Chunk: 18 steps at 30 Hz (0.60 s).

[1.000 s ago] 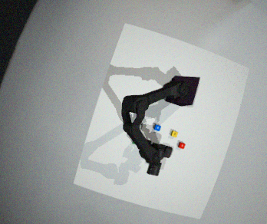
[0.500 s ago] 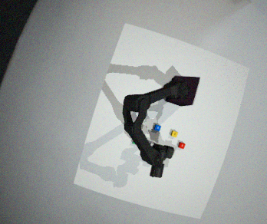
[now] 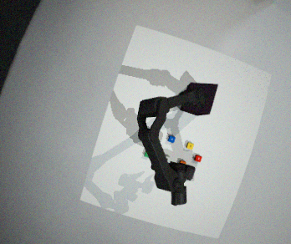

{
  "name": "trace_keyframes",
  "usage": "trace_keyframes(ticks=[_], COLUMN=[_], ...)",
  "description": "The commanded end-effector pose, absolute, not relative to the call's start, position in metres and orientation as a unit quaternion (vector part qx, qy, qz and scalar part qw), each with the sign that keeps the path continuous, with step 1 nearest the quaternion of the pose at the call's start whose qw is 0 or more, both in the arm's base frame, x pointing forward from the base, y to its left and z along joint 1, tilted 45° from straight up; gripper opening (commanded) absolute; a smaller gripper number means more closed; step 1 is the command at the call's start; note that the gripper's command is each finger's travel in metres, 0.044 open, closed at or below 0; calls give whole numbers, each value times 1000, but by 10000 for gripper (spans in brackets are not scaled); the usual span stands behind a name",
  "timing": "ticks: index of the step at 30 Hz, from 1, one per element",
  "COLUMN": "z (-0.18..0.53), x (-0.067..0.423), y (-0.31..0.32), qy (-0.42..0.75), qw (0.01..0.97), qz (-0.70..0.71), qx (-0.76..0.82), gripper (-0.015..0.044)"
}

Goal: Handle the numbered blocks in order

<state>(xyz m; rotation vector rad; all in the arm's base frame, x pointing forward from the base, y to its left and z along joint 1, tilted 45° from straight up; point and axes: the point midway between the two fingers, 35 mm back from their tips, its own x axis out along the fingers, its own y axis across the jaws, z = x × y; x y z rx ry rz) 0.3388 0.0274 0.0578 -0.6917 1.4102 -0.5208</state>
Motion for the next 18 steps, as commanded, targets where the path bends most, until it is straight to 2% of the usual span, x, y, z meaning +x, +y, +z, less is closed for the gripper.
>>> trace_keyframes(ticks=[1, 11, 18], z=[66, 65, 3], x=[336, 337, 345], y=[31, 33, 99], qy=[630, 630, 630], qw=[675, 676, 677], qz=[-236, -235, -234], qx=[-302, -302, -300], gripper=[120, 120, 120])
